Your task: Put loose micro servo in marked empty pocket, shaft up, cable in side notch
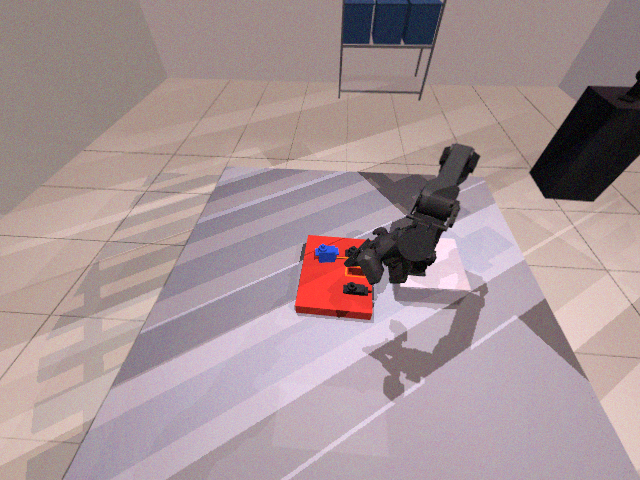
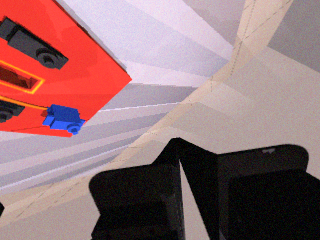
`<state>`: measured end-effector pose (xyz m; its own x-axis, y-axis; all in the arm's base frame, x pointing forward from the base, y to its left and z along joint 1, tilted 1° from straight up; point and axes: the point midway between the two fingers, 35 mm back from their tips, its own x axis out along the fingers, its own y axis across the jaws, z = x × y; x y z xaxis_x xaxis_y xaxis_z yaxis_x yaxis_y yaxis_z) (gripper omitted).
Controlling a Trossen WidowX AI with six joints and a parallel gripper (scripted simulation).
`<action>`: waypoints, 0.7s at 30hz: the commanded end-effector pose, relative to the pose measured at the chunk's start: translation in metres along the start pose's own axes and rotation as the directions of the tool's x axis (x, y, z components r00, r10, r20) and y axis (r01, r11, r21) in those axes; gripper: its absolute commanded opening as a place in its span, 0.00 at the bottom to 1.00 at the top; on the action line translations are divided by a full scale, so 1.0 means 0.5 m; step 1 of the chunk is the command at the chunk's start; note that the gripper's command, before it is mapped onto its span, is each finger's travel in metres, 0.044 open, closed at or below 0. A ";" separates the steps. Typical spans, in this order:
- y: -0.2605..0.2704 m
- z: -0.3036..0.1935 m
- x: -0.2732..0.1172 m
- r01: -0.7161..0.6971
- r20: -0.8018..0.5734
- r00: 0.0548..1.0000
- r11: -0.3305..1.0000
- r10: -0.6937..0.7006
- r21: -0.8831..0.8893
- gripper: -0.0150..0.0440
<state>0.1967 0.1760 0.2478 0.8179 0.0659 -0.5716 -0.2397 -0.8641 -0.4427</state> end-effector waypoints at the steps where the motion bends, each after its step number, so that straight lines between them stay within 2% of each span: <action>1: 0.013 0.002 0.022 -0.042 0.016 0.999 0.996 0.041 0.079 0.25; 12: 0.065 -0.001 0.085 -0.184 0.063 0.983 0.929 0.173 0.321 0.25; 21: 0.114 -0.003 0.130 -0.289 0.113 0.956 0.808 0.271 0.513 0.25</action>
<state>0.2336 0.1351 0.1933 0.6805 -0.1027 -0.7255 -0.6577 -0.5219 -0.5431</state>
